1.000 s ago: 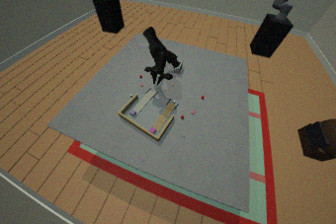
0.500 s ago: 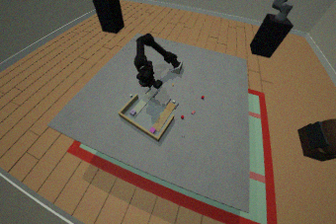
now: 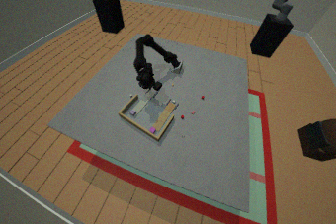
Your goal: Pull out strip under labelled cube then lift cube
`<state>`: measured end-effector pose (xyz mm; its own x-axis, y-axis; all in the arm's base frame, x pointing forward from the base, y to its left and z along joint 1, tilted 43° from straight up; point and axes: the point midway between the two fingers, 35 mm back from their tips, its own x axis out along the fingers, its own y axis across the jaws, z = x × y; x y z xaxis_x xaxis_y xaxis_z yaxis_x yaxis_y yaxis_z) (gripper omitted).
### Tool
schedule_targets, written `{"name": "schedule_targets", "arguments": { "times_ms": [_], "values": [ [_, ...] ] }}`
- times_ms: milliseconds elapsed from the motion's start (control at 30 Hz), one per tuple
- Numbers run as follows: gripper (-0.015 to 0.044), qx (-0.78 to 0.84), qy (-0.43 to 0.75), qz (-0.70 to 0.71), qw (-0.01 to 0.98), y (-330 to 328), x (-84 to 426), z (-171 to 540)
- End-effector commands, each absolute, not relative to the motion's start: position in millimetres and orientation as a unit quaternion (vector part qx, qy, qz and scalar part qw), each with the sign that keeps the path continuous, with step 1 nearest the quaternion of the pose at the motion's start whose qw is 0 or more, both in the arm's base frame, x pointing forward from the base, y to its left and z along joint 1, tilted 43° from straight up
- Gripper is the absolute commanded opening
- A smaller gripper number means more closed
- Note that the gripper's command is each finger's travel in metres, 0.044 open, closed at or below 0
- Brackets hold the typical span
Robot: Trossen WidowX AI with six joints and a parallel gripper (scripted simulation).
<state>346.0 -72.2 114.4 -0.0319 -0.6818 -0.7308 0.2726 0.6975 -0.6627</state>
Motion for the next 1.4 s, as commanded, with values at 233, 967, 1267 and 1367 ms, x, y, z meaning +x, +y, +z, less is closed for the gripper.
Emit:
{"name": "schedule_targets", "arguments": {
  "times_ms": [233,967,1267,1367],
  "values": [
    [0.0000,-0.164,0.628,-0.352,0.675,-84.5,346.4,99.6],
    [0.0000,-0.165,0.627,-0.353,0.675,-108.4,346.0,73.4],
    [0.0000,-0.165,0.627,-0.353,0.675,-109.1,345.9,72.7],
    [0.0000,-0.165,0.627,-0.353,0.675,-109.1,345.9,72.7]
  ]
}}
